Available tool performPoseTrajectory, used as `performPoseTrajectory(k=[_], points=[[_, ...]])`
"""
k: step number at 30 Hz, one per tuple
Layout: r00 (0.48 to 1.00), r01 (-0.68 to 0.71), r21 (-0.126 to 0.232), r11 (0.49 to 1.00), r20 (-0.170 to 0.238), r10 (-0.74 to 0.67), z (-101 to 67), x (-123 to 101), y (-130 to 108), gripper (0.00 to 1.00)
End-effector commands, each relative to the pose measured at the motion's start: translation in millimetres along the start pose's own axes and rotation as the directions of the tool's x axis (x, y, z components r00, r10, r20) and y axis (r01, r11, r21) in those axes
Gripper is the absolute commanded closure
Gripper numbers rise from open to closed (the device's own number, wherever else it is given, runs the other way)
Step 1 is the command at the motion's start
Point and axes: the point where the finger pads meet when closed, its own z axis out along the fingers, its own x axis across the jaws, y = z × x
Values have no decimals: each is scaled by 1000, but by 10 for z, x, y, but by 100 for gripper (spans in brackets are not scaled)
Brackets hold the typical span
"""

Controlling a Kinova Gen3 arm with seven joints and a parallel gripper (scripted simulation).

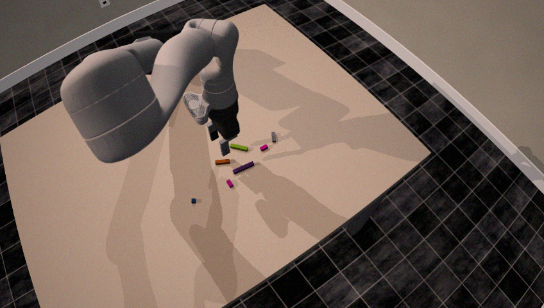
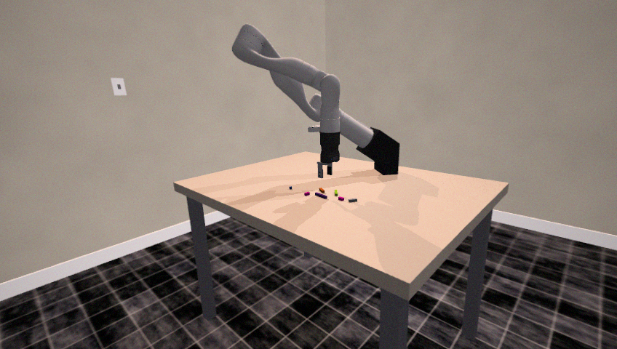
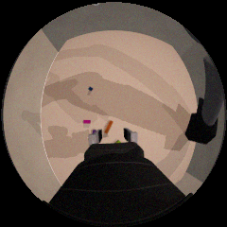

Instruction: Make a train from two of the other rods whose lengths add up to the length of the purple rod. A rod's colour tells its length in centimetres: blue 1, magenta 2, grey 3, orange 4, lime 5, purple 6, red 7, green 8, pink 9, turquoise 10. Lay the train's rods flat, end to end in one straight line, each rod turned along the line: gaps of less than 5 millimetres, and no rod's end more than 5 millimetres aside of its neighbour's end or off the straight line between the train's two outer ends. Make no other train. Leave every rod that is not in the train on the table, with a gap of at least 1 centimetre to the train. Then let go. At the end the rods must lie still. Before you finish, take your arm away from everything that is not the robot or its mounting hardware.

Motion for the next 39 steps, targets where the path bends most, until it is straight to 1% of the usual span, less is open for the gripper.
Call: performPoseTrajectory(k=[1,7,11,14,22,28,30,35,39], points=[[1000,-12,-6,1000,1,12,0,-13,18,0],[1000,14,-6,1000,1,-14,1,-15,16,0],[998,65,-5,998,2,-65,2,-23,12,0],[998,60,-5,998,2,-60,3,-20,11,0],[980,201,-3,980,2,-201,5,-42,11,0],[942,335,-2,942,3,-335,6,-61,19,0],[942,335,-2,942,3,-335,6,-61,19,0],[884,467,-1,884,3,-467,7,-78,31,0],[817,577,0,817,3,-577,7,-94,49,0]])
